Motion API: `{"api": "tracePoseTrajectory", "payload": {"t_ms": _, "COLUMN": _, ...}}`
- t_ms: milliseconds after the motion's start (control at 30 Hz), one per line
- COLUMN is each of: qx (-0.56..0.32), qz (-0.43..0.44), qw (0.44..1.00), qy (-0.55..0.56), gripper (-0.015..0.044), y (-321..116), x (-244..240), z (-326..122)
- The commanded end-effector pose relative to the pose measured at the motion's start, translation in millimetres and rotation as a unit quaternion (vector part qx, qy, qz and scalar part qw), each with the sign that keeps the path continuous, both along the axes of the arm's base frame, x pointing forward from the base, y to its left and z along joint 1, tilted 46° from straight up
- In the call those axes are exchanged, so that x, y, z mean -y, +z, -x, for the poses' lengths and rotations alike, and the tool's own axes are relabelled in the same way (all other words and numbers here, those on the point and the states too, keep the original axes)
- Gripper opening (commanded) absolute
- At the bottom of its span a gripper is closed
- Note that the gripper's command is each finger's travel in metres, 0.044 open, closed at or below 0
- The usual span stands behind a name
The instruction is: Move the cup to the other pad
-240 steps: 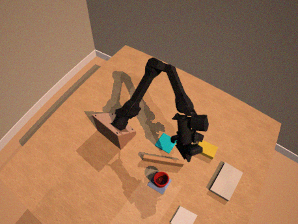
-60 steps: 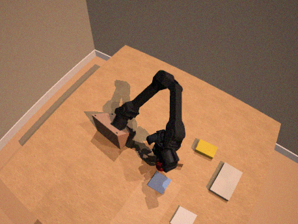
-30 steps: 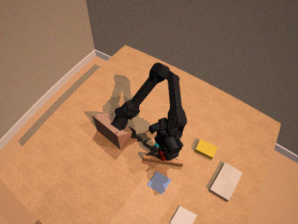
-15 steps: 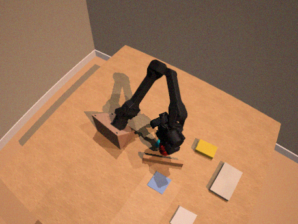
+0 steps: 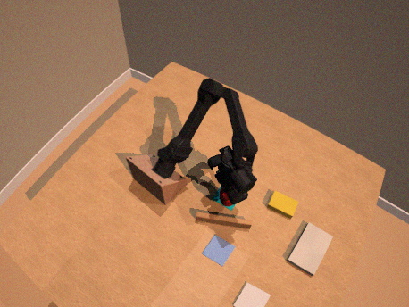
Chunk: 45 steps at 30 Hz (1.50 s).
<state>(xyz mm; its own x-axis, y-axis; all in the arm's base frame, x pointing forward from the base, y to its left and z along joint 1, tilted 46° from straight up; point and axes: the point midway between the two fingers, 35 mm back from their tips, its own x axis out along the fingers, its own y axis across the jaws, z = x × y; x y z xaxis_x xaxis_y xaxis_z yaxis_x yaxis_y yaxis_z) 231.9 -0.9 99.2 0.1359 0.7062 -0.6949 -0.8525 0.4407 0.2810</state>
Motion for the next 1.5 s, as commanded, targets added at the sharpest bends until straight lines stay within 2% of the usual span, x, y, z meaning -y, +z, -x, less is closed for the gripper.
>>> {"api": "tracePoseTrajectory", "payload": {"t_ms": 0, "qx": 0.000, "qz": -0.001, "qw": 1.000, "qy": 0.000, "gripper": 0.0000, "y": 6.0, "x": -7.1, "z": 4.8}}
{"api": "tracePoseTrajectory", "payload": {"t_ms": 733, "qx": -0.001, "qz": -0.003, "qw": 1.000, "qy": 0.000, "gripper": 0.0000, "y": 30.9, "x": -34.6, "z": 22.1}}
{"api": "tracePoseTrajectory", "payload": {"t_ms": 1467, "qx": 0.000, "qz": -0.002, "qw": 1.000, "qy": -0.001, "gripper": 0.0000, "y": 15.5, "x": -49.4, "z": 18.0}}
